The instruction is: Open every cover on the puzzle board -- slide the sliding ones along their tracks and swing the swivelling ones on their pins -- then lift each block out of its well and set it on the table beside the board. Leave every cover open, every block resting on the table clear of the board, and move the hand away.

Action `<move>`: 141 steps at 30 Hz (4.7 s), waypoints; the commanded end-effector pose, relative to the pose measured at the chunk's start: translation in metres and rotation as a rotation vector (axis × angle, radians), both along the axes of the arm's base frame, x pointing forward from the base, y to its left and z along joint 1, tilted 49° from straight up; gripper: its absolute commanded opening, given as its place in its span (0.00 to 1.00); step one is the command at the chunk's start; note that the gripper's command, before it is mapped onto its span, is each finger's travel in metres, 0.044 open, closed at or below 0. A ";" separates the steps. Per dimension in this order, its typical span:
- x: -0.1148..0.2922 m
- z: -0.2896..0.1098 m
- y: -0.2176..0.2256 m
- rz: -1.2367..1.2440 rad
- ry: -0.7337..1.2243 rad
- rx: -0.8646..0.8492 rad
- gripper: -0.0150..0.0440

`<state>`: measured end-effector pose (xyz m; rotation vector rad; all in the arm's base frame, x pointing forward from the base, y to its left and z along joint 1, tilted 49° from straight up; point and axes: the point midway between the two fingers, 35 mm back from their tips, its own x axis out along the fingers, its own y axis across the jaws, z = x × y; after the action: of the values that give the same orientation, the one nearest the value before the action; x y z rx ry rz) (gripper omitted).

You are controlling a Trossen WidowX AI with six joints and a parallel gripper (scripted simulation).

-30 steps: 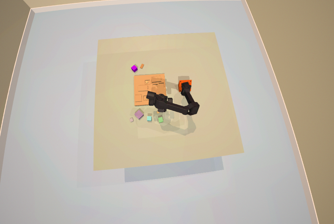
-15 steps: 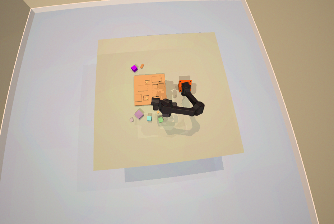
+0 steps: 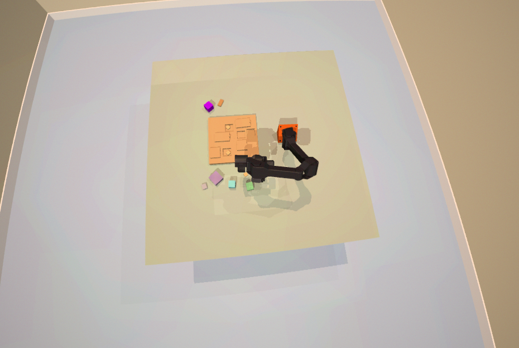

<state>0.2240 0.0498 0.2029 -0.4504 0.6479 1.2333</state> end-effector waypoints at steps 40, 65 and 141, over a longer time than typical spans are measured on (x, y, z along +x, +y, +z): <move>0.013 -0.045 0.051 -0.003 -0.002 0.004 0.39; 0.013 -0.050 0.061 0.000 -0.007 0.017 1.00; 0.137 -0.112 -0.097 -0.528 0.555 0.158 0.25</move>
<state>0.3595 -0.0565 0.0980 0.1980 1.0477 0.8791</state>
